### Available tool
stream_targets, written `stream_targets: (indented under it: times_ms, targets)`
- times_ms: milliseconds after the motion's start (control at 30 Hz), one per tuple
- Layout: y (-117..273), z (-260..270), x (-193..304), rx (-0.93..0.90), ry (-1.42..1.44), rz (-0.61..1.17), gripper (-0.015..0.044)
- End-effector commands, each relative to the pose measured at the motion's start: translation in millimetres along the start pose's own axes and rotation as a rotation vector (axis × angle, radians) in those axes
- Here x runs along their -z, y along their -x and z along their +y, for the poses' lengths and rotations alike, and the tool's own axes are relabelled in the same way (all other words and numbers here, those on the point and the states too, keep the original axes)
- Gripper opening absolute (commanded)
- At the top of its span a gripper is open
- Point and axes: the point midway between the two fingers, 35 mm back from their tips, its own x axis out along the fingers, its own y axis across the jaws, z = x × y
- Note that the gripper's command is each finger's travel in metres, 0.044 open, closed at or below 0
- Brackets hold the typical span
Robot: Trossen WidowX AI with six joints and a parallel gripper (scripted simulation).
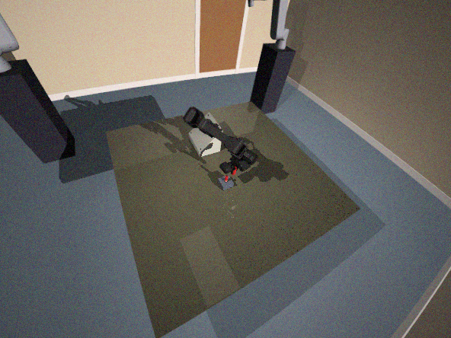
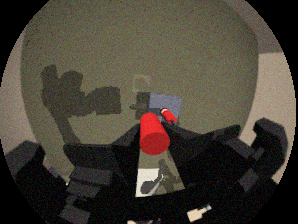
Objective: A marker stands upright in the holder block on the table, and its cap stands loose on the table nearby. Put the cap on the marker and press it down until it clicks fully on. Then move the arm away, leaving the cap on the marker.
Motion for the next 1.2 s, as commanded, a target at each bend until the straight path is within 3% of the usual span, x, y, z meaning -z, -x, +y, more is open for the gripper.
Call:
stream_targets:
  times_ms: [0,333,1167]
  targets:
    - [9,-17,2,0.003,-0.001,-0.008,0.0]
    - [19,-40,9,0.005,-0.001,-0.007,0.0]
    - [-16,-40,7,0.005,-0.001,-0.007,0.0]
